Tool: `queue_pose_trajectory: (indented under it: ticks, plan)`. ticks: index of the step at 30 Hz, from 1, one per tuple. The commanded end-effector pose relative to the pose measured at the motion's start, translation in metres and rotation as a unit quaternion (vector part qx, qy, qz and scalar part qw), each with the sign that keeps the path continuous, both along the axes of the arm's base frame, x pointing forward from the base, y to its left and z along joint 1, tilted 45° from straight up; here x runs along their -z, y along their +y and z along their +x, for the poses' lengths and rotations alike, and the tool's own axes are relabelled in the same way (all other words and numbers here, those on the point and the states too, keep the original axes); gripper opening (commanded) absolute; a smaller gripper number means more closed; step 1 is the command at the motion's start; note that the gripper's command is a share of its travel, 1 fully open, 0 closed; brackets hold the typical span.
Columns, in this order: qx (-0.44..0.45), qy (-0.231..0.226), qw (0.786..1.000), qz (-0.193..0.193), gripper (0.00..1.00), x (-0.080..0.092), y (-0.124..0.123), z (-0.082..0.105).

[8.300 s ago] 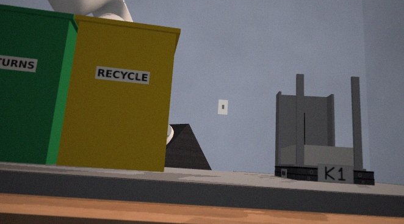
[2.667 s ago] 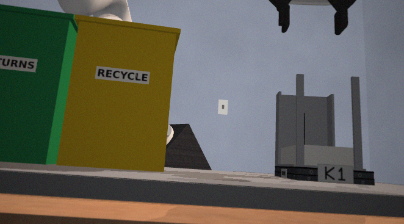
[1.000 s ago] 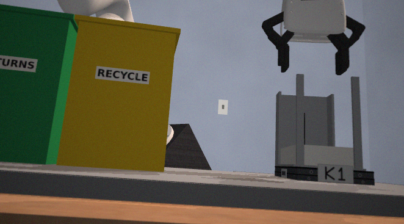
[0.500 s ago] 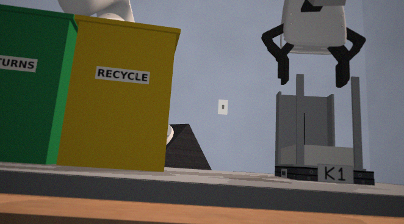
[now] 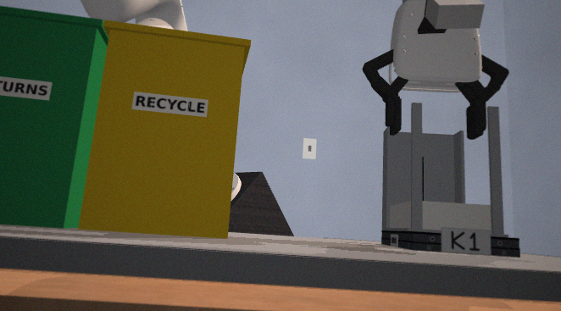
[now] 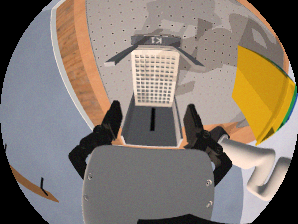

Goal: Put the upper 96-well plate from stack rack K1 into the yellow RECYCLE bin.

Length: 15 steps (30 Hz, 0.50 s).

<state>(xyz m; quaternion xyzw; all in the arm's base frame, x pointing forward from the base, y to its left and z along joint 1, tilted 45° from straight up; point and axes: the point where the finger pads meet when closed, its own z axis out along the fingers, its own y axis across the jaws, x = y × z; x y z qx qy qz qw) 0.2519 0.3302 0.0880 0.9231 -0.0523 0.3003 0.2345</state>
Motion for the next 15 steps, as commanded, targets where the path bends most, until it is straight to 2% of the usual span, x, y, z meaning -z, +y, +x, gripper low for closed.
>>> queue_pose_trajectory:
  ticks: [1, 15]
  plan:
    - [-0.002, 0.000, 1.000, 0.002, 1.00, 0.005, -0.002, 0.004]
    - [-0.002, 0.000, 1.000, 0.002, 1.00, 0.019, -0.011, 0.014]
